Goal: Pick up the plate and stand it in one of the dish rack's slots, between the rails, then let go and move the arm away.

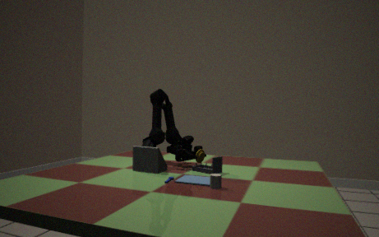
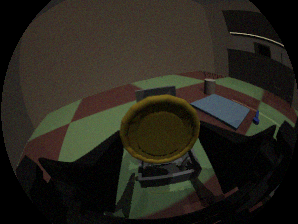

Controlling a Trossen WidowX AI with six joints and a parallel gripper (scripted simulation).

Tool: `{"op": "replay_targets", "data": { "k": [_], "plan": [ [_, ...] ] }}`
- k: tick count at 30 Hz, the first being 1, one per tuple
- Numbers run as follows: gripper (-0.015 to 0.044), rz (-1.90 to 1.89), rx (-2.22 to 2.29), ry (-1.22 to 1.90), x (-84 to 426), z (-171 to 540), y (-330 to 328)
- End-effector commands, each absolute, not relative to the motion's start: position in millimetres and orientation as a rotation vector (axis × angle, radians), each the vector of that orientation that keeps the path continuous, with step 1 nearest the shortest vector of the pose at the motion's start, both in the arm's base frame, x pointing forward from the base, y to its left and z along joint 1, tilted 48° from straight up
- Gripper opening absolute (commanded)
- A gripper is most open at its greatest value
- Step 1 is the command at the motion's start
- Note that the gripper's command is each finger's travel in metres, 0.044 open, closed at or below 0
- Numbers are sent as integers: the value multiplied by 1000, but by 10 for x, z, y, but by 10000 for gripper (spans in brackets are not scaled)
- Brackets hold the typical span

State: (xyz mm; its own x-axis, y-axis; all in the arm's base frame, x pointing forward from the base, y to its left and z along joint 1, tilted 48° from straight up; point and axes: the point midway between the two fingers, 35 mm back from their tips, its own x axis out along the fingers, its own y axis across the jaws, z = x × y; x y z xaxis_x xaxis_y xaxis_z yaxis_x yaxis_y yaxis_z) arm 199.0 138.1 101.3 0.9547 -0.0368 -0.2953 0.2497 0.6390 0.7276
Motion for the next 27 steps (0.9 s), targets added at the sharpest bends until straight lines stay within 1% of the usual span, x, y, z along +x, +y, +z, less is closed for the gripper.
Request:
{"op": "replay_targets", "data": {
  "k": [1, 11, 17, 27],
  "plan": [
    [0, -169, 855, 265, 2039, 970, 1351],
    [0, -167, 866, 261, 2124, 936, 1327],
    [0, -165, 875, 259, 2107, 810, 1462],
    [0, -160, 869, 269, 2104, 829, 1439]
  ]
}}
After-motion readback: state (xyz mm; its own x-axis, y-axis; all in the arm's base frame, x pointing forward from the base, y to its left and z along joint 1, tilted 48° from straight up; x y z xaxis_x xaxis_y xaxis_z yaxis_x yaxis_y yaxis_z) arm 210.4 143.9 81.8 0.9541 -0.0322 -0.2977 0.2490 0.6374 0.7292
